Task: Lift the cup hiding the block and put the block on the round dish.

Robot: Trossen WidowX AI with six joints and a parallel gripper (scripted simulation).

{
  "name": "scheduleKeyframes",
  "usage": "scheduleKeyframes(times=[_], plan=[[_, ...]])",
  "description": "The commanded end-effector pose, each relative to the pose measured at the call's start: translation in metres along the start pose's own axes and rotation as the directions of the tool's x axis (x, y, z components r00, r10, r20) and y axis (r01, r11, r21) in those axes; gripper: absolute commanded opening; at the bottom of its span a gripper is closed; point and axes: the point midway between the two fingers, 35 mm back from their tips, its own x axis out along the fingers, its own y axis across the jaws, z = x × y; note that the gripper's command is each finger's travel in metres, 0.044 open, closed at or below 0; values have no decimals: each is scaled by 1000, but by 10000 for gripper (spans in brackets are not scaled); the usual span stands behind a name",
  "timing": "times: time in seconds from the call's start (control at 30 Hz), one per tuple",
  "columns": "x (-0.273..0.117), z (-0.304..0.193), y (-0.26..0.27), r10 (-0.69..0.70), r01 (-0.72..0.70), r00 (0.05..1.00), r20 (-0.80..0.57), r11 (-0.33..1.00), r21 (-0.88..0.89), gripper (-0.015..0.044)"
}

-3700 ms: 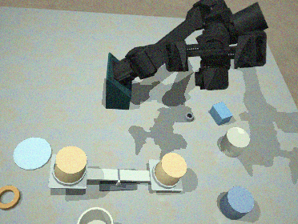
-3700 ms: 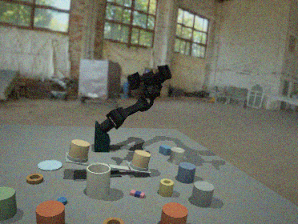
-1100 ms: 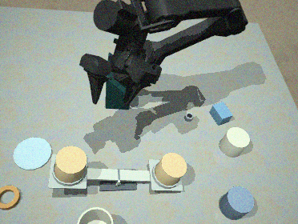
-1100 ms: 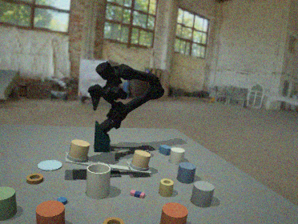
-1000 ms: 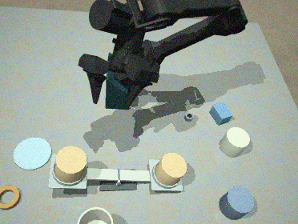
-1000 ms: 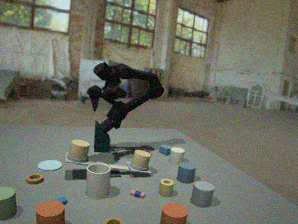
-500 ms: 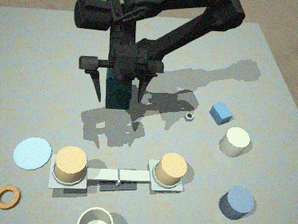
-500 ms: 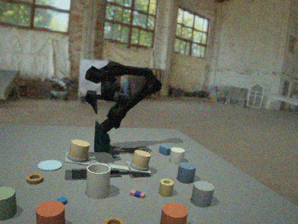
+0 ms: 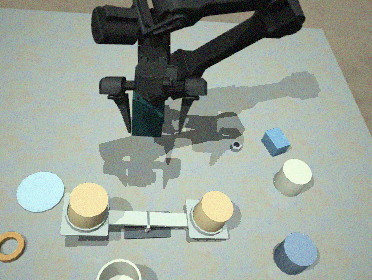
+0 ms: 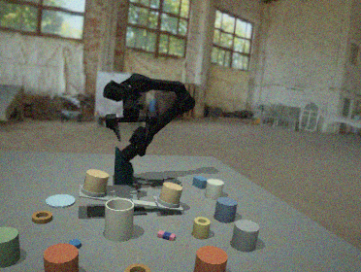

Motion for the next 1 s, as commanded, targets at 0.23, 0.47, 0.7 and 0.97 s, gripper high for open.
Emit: scheduleKeyframes(times=[0.23, 0.47, 0.7, 0.97], plan=[[31, 12, 20, 9, 49, 983, -185, 952, 304, 440], [53, 17, 37, 3, 140, 956, -295, 875, 464, 440], [77, 18, 57, -11, 261, 919, -393, 764, 590, 440], [100, 17, 79, -33, 414, 872, -488, 579, 702, 440]])
